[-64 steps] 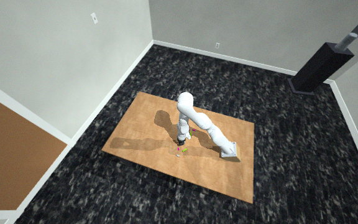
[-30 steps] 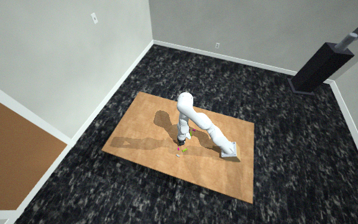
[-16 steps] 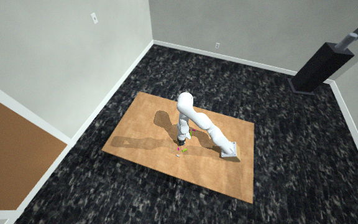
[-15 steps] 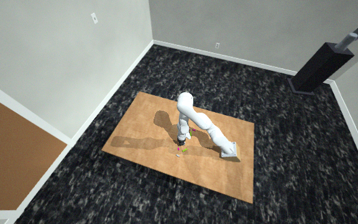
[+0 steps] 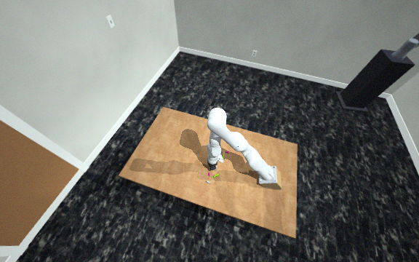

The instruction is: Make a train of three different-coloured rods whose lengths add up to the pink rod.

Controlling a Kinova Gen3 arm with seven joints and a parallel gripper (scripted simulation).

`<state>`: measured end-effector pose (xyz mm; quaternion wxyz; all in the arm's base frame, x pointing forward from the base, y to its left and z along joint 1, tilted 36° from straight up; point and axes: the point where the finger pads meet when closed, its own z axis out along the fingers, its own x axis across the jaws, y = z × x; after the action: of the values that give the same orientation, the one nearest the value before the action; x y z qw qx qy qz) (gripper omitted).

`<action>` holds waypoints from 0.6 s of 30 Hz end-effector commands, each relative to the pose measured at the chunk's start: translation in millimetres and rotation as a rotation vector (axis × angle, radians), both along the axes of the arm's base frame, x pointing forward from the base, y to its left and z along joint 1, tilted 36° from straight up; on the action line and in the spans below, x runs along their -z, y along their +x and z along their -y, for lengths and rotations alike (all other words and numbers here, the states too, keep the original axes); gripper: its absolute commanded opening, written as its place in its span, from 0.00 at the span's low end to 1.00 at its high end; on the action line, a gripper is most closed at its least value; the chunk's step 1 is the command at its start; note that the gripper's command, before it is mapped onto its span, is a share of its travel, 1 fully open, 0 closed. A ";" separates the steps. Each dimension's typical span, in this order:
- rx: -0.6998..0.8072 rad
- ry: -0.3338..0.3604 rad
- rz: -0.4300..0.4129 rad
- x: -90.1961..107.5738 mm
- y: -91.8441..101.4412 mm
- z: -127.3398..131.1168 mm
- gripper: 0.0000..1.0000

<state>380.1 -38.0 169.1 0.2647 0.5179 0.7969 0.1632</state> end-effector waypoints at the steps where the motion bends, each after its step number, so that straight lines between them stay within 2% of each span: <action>1: -0.001 0.002 0.004 -3.0 -0.7 -0.4 0.54; 9: -0.001 0.002 0.004 -7.8 -4.2 -0.4 0.54; 18: -0.001 0.002 0.004 -29.1 -19.9 -0.8 0.54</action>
<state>359.1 -40.6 185.3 0.2586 0.5204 0.7996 0.1515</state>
